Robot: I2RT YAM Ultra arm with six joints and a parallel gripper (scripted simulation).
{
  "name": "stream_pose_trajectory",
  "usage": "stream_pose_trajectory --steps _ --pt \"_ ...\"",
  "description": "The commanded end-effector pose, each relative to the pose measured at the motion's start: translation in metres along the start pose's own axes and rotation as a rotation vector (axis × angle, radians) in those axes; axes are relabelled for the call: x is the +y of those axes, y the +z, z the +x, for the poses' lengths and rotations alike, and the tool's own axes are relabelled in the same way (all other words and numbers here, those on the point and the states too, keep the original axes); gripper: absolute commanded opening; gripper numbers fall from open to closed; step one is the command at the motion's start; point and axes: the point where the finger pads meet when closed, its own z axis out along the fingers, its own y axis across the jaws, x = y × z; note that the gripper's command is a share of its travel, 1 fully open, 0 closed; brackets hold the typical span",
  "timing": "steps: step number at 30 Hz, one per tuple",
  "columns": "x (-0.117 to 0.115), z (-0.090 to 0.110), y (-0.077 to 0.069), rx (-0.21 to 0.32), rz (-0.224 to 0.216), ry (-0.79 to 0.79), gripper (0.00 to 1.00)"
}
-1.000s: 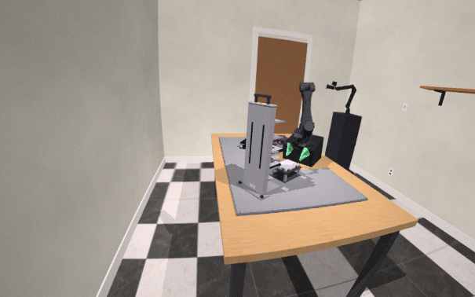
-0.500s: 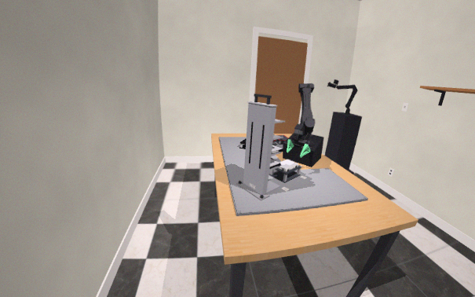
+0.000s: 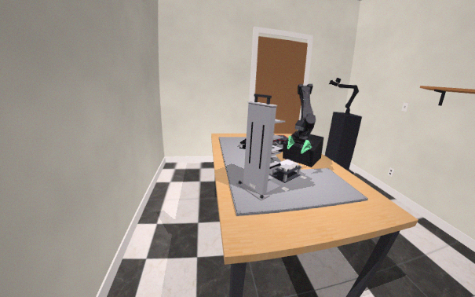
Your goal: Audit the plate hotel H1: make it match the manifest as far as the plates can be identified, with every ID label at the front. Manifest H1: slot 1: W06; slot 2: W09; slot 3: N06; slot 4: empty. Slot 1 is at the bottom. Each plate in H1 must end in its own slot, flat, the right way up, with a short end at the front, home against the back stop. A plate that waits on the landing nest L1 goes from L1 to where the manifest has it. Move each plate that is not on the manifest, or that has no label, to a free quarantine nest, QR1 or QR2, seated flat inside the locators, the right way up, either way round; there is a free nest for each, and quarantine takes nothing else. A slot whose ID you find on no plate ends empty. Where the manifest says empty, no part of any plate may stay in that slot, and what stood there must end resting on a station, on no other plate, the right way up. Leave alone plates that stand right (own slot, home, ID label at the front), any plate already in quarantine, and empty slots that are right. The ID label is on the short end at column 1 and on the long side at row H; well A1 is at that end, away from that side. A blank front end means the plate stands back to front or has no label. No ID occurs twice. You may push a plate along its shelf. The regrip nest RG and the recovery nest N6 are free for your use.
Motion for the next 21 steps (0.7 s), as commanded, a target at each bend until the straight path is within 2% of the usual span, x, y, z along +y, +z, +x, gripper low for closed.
stream_pose_trajectory --steps 1,14,21 --pt "-0.002 -0.011 -0.004 -0.01 0.017 0.008 1.0" --pt "0.001 -0.035 -0.03 -0.009 0.007 0.006 1.0" --pt "0.001 -0.044 -0.04 -0.009 0.007 0.006 1.0"
